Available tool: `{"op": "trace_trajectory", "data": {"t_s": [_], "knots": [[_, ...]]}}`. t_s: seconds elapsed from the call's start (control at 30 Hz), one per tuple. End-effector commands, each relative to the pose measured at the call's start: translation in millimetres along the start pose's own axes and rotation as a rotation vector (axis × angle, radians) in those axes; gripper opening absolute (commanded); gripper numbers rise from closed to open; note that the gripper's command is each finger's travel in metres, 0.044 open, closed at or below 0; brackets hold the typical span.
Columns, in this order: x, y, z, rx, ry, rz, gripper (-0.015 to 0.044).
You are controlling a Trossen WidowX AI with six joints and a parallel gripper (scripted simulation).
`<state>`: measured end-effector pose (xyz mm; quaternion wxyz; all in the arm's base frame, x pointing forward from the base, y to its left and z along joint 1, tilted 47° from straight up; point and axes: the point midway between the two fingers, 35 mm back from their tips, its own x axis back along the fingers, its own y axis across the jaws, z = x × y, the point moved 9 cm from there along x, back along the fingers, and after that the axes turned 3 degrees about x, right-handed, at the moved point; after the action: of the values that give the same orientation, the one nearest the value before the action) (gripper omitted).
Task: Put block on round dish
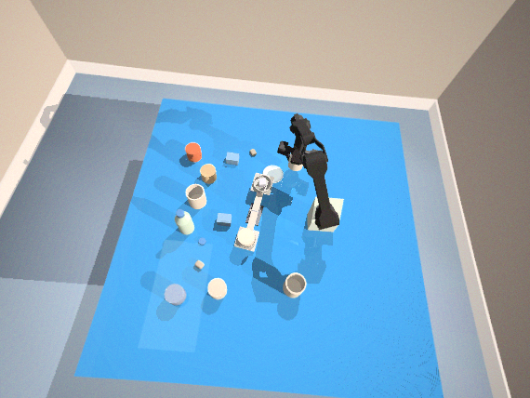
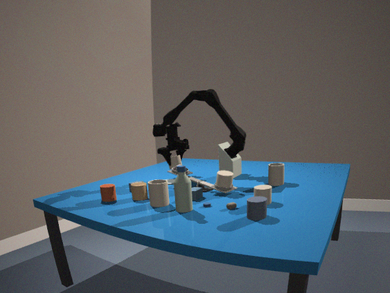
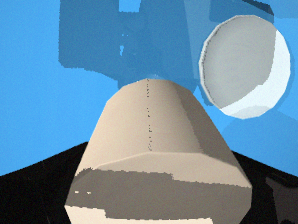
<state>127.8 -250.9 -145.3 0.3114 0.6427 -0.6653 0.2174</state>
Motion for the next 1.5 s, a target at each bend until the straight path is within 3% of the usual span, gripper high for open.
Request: {"op": "trace_trajectory", "data": {"t_s": [0.0,0.3,0.83,1.37,1.47], "knots": [[5,0,3,0.014,0.021,0.008,0.0000],[-34,-1,3,0.014,0.020,0.008,0.0000],[-54,-1,3,0.015,0.020,0.009,0.0000],[-46,-1,3,0.018,0.018,0.005,0.0420],[-7,-1,3,0.015,0.021,0.007,0.0440]]}}
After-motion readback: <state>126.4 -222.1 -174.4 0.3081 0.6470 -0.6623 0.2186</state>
